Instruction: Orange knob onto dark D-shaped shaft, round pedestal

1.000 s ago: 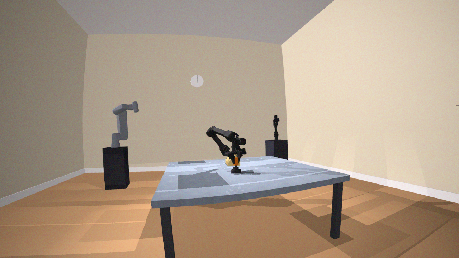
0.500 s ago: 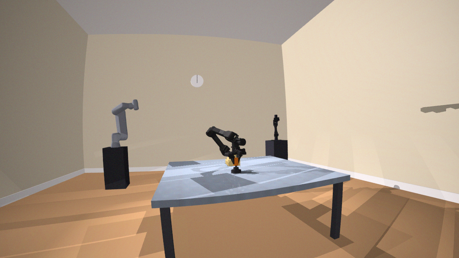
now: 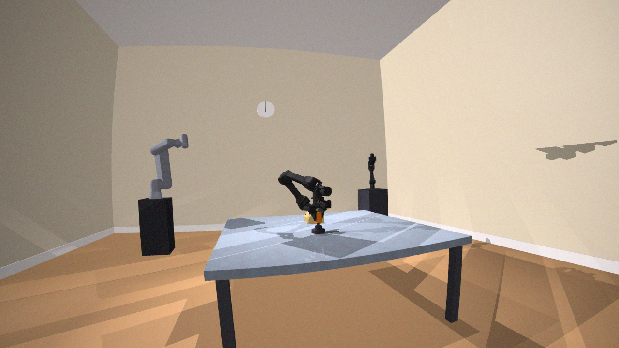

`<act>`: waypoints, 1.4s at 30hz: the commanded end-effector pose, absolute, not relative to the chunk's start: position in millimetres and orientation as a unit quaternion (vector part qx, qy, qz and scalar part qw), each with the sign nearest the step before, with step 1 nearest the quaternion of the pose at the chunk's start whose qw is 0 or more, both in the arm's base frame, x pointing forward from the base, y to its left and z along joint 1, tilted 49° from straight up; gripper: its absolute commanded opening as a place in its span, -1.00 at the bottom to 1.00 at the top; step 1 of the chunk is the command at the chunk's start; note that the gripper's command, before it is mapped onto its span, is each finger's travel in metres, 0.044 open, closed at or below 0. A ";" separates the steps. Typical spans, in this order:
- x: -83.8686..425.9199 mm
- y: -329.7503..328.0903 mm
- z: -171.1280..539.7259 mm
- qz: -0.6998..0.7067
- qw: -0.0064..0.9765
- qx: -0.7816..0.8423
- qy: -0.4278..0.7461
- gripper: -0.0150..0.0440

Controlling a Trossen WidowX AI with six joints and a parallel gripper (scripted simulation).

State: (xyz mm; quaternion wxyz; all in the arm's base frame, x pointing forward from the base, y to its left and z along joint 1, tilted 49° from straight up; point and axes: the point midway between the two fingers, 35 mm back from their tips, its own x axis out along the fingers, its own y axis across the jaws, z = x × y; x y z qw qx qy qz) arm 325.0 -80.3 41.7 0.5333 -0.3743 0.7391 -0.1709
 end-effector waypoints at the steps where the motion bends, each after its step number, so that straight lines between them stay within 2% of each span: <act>1: 328.1 -77.7 42.7 -0.136 0.517 -0.401 0.744 -0.49; 42: 324.5 -80.0 42.5 -0.136 0.517 -0.401 0.744 -0.49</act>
